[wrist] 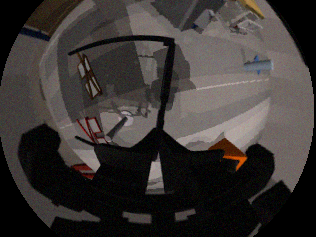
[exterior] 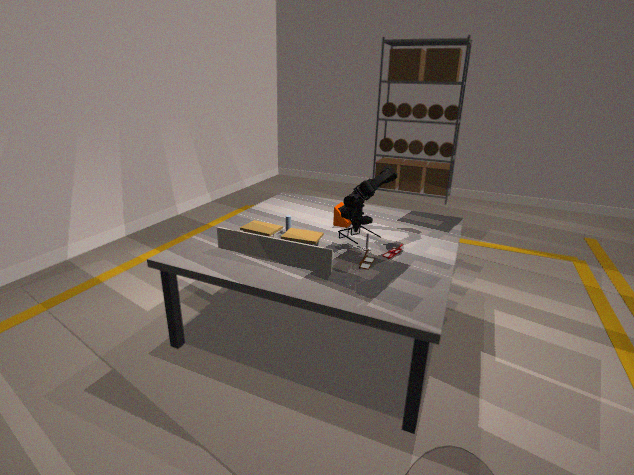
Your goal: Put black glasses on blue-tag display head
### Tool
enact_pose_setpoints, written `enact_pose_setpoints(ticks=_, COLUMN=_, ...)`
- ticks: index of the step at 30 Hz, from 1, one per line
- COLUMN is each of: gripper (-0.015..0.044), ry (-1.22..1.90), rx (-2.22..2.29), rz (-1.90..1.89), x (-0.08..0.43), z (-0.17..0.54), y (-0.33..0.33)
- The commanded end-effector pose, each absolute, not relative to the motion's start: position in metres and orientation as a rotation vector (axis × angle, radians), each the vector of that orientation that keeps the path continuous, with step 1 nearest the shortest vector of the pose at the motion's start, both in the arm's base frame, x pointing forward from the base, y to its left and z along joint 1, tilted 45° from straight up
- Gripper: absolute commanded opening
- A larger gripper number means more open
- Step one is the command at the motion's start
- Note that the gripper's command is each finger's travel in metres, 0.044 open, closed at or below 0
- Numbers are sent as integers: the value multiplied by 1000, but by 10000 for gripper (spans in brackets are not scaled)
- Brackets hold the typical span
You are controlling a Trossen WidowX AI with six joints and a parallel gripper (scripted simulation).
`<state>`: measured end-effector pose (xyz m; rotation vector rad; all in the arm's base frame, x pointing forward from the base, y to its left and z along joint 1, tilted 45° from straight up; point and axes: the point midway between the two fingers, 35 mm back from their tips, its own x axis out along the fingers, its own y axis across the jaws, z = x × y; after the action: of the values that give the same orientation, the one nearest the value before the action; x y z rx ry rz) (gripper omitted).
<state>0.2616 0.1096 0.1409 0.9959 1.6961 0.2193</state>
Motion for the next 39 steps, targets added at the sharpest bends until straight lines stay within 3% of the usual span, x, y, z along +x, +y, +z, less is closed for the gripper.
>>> enact_pose_setpoints(ticks=1, gripper=0, ry=1682, rx=992, rz=221, x=264, z=156, y=97)
enact_pose_setpoints(ticks=11, gripper=0, ry=1678, rx=980, rz=232, x=263, z=171, y=75)
enact_pose_setpoints(ticks=39, gripper=0, ry=1537, rx=630, rz=568, x=269, z=51, y=-48)
